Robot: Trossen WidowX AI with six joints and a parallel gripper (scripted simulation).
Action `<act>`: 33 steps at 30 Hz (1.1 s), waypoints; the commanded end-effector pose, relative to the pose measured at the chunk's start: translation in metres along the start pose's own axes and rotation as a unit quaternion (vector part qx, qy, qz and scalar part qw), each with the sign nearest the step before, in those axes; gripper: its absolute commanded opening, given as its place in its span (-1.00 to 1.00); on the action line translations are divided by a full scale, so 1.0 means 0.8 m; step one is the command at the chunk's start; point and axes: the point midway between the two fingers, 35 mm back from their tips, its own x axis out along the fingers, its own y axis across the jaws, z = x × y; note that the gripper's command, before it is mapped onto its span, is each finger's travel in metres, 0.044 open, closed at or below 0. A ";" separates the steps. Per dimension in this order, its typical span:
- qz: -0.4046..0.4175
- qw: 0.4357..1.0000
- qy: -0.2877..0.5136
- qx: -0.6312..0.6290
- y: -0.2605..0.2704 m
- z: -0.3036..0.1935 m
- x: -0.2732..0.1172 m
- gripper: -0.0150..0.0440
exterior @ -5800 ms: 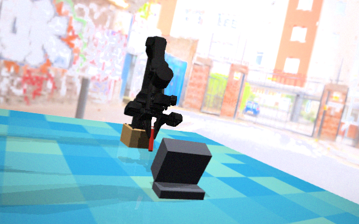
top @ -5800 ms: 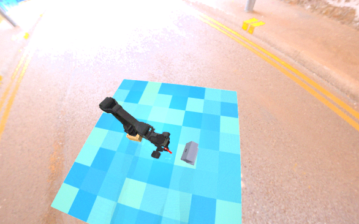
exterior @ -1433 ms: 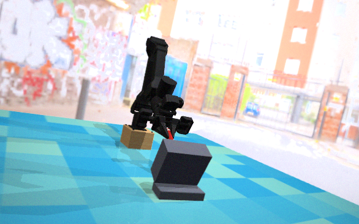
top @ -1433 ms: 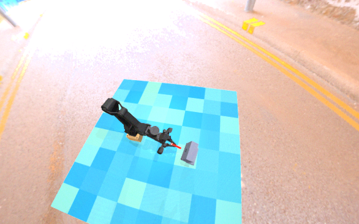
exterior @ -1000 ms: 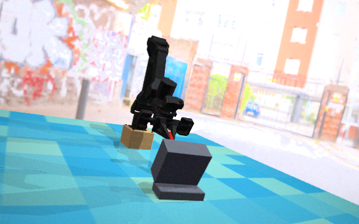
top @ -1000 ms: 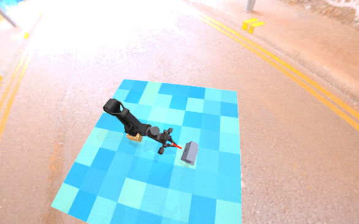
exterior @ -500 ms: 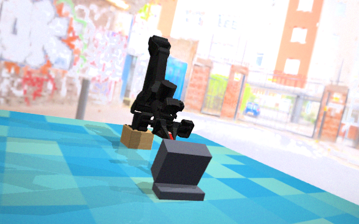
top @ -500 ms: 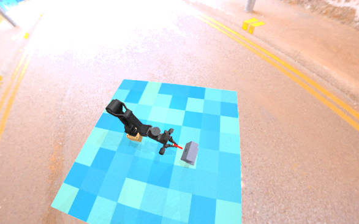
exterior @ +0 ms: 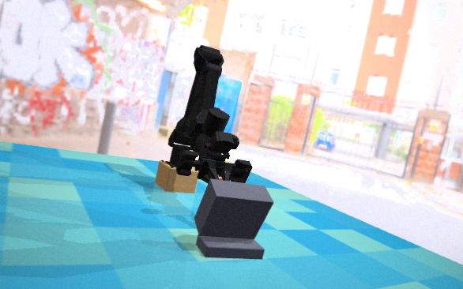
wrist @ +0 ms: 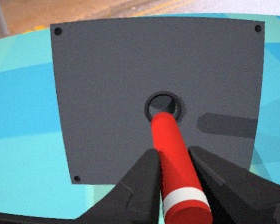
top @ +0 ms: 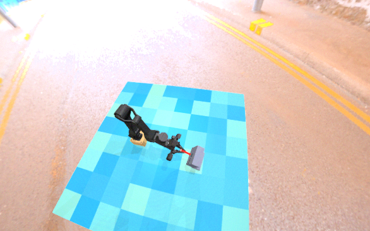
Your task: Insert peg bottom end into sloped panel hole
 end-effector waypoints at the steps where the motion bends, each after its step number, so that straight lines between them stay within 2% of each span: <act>1: -0.002 1.000 -0.006 0.001 -0.001 0.006 0.006 -0.49; 33: 0.000 1.000 -0.001 0.000 -0.001 0.009 0.003 -0.49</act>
